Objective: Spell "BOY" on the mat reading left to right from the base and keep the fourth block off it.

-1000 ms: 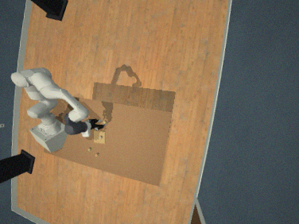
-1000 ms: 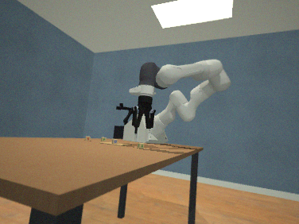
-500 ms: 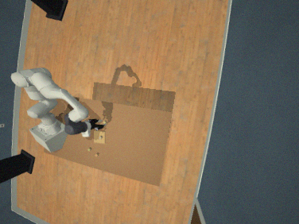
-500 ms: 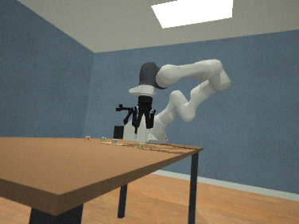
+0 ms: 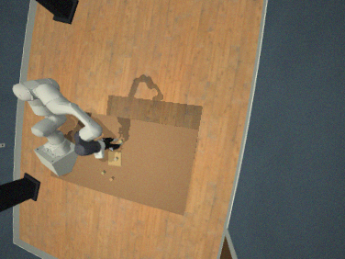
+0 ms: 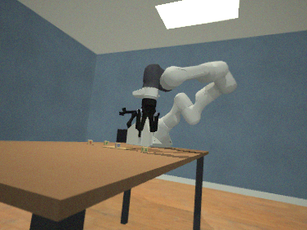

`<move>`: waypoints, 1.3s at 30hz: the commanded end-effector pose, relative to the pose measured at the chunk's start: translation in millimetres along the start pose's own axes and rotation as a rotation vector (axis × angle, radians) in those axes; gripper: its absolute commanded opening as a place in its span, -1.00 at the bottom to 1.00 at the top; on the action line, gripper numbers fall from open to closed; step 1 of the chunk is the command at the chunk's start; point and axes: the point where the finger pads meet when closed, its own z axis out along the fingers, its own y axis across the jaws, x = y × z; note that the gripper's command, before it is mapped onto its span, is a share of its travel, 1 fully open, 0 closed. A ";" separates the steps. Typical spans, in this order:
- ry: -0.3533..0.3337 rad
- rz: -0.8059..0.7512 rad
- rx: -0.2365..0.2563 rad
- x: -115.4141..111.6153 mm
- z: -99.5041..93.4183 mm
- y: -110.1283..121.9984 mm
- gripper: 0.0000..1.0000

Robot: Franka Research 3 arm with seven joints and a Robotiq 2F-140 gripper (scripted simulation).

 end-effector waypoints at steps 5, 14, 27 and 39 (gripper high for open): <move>-0.001 0.001 0.000 1.3 6.6 0.0 -0.26; -0.001 0.001 0.000 1.3 19.6 0.0 -0.26; -0.001 0.001 0.000 1.3 33.6 0.0 -0.26; -0.001 0.001 0.000 1.3 33.9 0.0 -0.26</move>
